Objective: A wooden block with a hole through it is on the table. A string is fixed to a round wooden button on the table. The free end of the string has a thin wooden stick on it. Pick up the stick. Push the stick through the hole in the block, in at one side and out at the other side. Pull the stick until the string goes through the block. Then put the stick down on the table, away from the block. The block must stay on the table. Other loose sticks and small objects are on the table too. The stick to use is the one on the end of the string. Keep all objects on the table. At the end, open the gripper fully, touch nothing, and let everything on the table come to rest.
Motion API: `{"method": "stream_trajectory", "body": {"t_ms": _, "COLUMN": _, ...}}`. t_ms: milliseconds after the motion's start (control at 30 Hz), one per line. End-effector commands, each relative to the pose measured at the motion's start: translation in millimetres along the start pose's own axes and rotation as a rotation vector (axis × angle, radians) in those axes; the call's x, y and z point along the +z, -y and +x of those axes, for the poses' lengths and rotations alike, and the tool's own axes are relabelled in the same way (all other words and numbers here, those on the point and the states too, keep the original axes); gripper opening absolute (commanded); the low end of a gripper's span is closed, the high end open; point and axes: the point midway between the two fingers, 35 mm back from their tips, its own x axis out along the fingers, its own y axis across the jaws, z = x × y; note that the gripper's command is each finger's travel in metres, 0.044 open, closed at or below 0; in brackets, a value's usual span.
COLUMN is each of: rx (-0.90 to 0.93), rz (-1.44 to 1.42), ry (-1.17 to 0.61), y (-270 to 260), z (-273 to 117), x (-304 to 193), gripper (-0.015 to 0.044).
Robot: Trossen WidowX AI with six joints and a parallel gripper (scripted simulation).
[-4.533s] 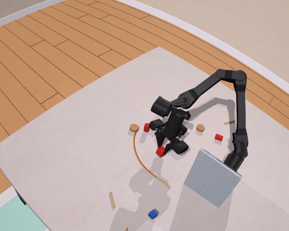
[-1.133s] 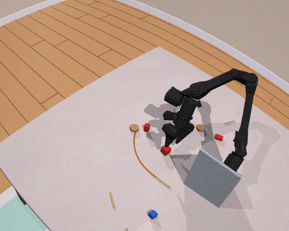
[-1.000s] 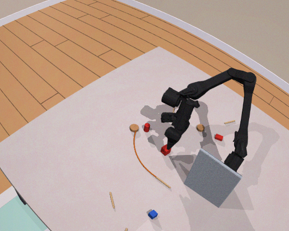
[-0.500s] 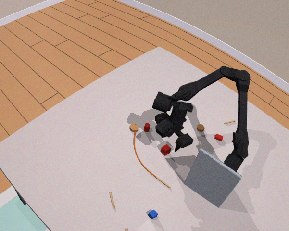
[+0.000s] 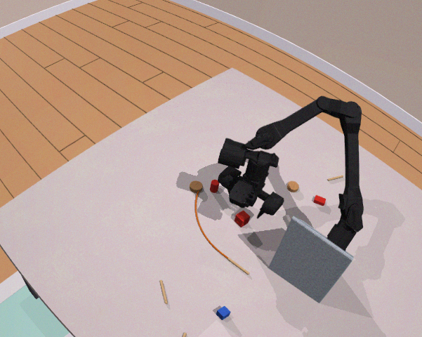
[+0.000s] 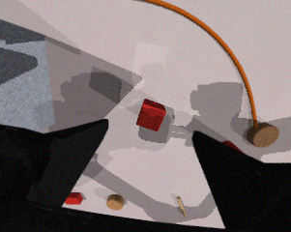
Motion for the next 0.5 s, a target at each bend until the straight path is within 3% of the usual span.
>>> {"method": "stream_trajectory", "body": {"t_ms": 0, "rx": 0.000, "rz": -0.011, "ry": -0.006, "y": 0.0, "z": 0.3, "x": -0.3, "gripper": 0.0440}}
{"method": "stream_trajectory", "body": {"t_ms": 33, "rx": 0.000, "rz": -0.001, "ry": 0.000, "y": 0.0, "z": 0.1, "x": 0.1, "gripper": 0.0440}}
{"method": "stream_trajectory", "body": {"t_ms": 267, "rx": 0.000, "rz": -0.001, "ry": 0.000, "y": 0.0, "z": 0.1, "x": 0.1, "gripper": 0.0256}}
{"method": "stream_trajectory", "body": {"t_ms": 467, "rx": 0.000, "rz": -0.001, "ry": 0.000, "y": 0.0, "z": 0.1, "x": 0.1, "gripper": 0.0244}}
